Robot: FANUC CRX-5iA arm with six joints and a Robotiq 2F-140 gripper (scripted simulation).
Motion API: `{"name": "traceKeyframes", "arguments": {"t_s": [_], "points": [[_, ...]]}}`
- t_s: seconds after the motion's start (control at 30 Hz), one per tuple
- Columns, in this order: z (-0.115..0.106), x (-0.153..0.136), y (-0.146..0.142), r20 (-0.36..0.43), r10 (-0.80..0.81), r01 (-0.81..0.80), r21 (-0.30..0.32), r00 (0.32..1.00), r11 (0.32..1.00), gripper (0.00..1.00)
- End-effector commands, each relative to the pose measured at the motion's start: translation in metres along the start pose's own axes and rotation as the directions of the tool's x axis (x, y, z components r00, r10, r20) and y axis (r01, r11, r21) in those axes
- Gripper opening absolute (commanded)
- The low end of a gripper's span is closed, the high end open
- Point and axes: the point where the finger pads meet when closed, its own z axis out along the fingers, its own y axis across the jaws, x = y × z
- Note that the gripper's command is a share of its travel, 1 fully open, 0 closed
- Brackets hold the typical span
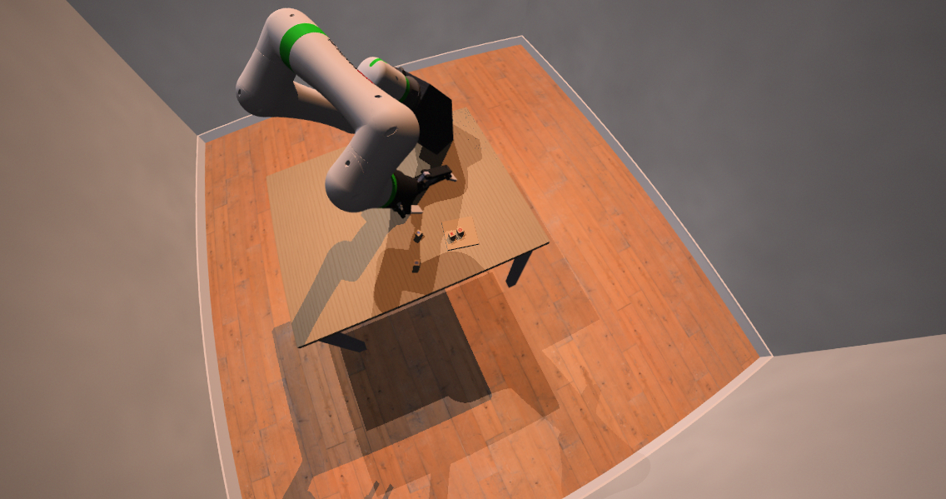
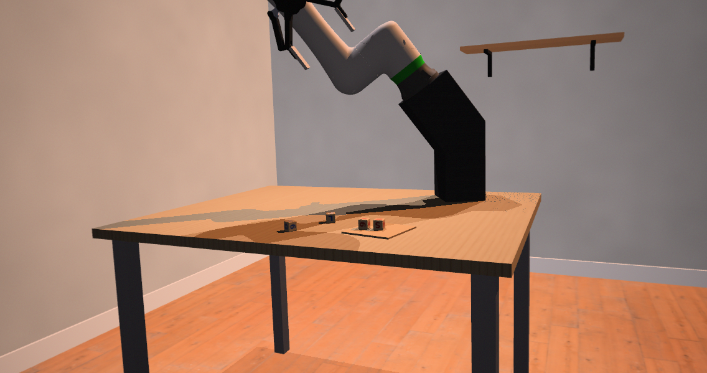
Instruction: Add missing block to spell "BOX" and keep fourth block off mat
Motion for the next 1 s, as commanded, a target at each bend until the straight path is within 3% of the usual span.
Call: {"name": "traceKeyframes", "arguments": {"t_s": [0.0,0.17,0.67,0.97], "points": [[0.01,0.014,0.017,0.0,-0.118,0.118,-0.021,0.993,0.993,1.0],[0.01,0.014,0.017,0.0,-0.118,0.118,-0.021,0.993,0.993,1.0],[0.049,0.037,0.072,0.025,-0.44,0.44,-0.078,0.898,0.894,1.0],[0.08,0.05,0.115,0.073,-0.655,0.659,-0.104,0.752,0.745,1.0]]}}
